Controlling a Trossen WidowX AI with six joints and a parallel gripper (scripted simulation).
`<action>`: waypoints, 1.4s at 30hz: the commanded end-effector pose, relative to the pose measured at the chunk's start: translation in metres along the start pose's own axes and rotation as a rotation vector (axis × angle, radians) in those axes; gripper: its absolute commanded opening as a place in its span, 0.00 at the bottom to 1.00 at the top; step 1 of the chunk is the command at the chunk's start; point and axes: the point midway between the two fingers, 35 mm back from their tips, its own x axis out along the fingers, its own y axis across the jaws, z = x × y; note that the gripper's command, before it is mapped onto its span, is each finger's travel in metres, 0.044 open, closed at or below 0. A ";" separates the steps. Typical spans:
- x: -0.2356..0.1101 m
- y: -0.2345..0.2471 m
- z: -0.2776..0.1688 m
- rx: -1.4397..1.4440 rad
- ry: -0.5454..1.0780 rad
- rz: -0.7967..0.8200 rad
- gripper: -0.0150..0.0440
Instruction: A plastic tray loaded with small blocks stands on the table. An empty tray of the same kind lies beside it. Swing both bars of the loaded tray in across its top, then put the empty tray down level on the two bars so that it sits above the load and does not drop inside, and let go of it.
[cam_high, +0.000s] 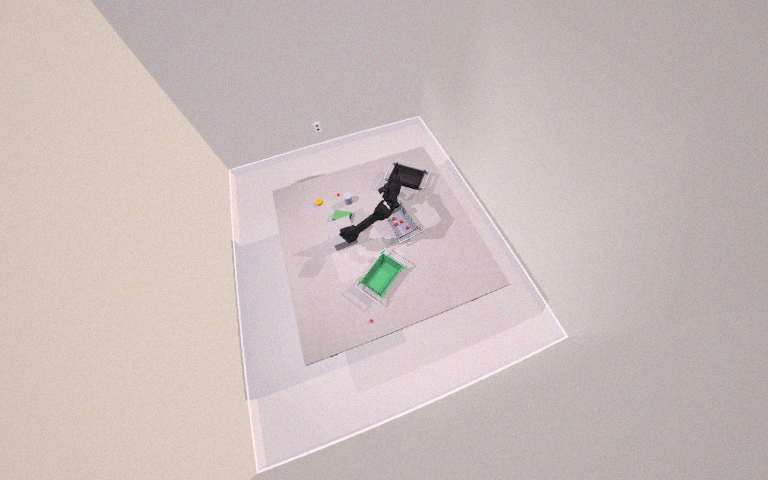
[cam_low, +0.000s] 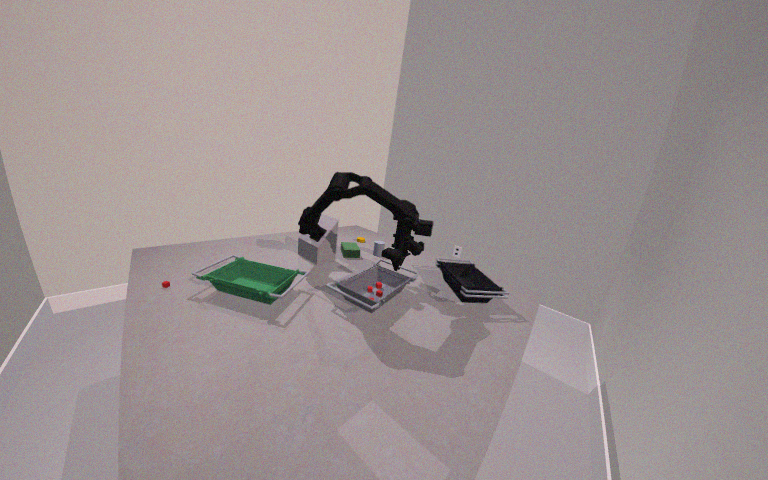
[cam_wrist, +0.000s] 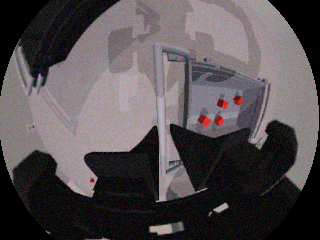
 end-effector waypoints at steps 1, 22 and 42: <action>-0.011 -0.012 0.001 0.008 -0.003 -0.007 0.39; 0.003 -0.069 0.001 0.008 -0.002 -0.011 0.39; -0.032 -0.064 0.003 0.002 -0.007 -0.011 0.39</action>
